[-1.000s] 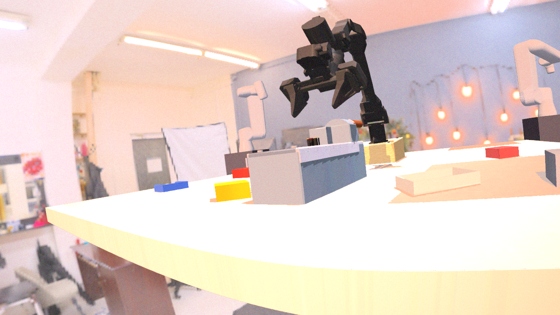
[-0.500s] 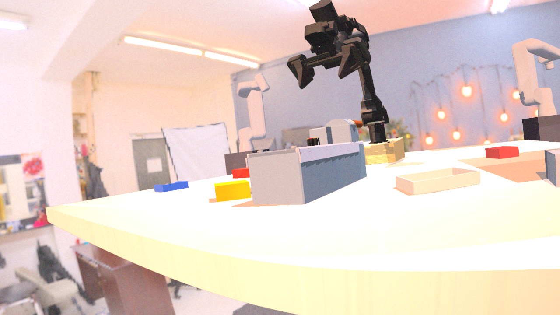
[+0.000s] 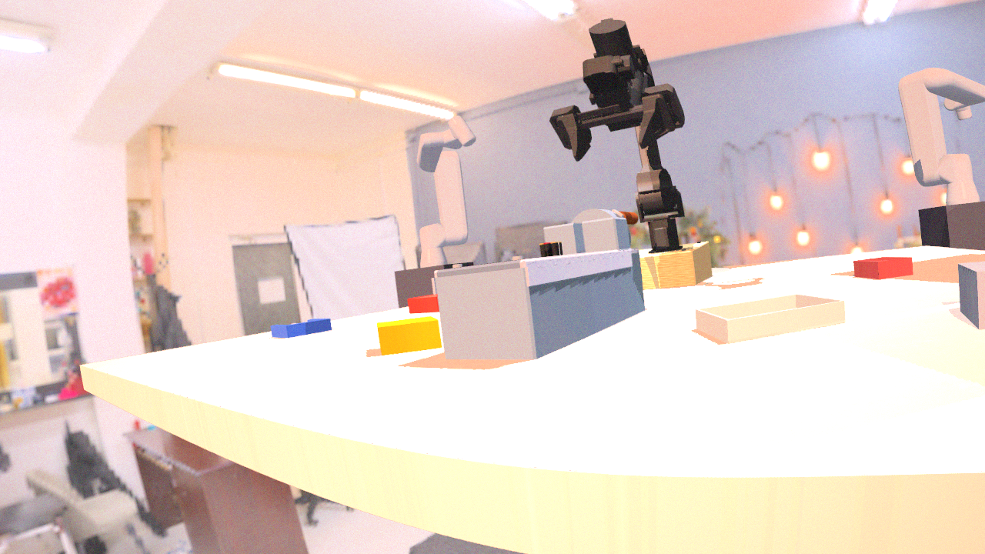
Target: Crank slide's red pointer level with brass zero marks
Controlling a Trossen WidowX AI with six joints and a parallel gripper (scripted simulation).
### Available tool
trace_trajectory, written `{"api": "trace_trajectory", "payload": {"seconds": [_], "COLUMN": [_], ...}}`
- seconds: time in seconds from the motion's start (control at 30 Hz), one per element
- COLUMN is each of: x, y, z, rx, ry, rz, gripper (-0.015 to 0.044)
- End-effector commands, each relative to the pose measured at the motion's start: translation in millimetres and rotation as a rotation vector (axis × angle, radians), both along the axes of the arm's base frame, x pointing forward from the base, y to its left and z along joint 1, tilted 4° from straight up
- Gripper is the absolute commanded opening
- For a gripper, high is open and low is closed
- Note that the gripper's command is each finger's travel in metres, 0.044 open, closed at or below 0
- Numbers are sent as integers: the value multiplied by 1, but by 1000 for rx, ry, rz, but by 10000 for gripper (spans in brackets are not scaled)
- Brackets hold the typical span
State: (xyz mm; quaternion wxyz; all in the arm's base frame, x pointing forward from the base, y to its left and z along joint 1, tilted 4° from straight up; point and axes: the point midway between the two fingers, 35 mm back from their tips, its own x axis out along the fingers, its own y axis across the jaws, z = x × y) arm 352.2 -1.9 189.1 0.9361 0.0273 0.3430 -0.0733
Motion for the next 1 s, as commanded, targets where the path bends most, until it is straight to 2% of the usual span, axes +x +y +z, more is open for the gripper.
{"api": "trace_trajectory", "payload": {"seconds": [0.0, 0.43, 0.97], "x": [-14, -10, -6], "y": [2, 2, 1], "z": [-3, -47, -68], "rx": [-4, -4, -4], "ry": [-5, -4, -4], "rz": [-2, -2, -2], "gripper": [440, 440, 440]}}
